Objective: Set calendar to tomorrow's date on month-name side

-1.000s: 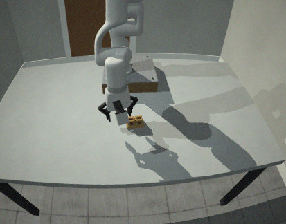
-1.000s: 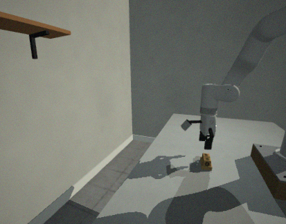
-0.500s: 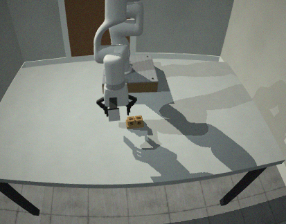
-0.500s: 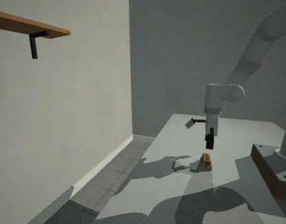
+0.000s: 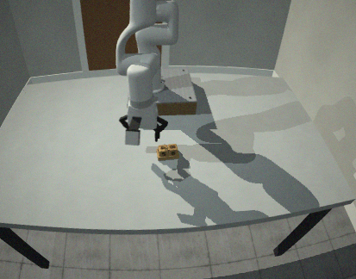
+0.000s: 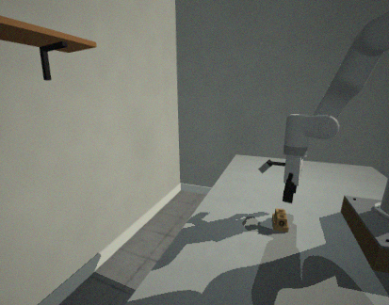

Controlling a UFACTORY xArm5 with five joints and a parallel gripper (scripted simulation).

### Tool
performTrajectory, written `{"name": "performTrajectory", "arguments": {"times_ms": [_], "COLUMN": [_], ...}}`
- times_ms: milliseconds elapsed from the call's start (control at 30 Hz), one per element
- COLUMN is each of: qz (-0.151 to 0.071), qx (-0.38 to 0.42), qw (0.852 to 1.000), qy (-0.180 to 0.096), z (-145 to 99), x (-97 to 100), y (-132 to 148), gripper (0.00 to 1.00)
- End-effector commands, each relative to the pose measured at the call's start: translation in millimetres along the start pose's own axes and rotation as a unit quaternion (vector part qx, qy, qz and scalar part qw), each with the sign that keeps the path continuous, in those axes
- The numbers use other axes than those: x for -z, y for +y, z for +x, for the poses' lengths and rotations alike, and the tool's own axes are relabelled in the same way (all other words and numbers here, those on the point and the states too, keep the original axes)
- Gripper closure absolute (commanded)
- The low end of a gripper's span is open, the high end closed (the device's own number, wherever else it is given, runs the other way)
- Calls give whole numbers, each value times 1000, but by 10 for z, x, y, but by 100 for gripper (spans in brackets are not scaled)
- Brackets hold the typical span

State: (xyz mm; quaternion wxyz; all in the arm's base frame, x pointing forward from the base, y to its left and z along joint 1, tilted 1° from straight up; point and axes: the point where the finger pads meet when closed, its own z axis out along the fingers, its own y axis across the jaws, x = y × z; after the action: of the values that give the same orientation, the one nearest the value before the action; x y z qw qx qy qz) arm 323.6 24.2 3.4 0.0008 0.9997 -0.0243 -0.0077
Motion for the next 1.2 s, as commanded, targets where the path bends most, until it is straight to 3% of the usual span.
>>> {"name": "performTrajectory", "arguments": {"times_ms": [0, 167, 400, 500, 1167], "qz": [0, 0, 1, 1, 1], "qx": [-28, -39, -158, -158, -158], "qw": [1000, 999, 987, 987, 987], "qy": [2, 2, 2, 2, 2], "z": [-112, -121, -208, -326, -329], "x": [9, 9, 10, 10, 10], "y": [70, 76, 128, 198, 200], "gripper": [0, 0, 0, 0, 0]}}
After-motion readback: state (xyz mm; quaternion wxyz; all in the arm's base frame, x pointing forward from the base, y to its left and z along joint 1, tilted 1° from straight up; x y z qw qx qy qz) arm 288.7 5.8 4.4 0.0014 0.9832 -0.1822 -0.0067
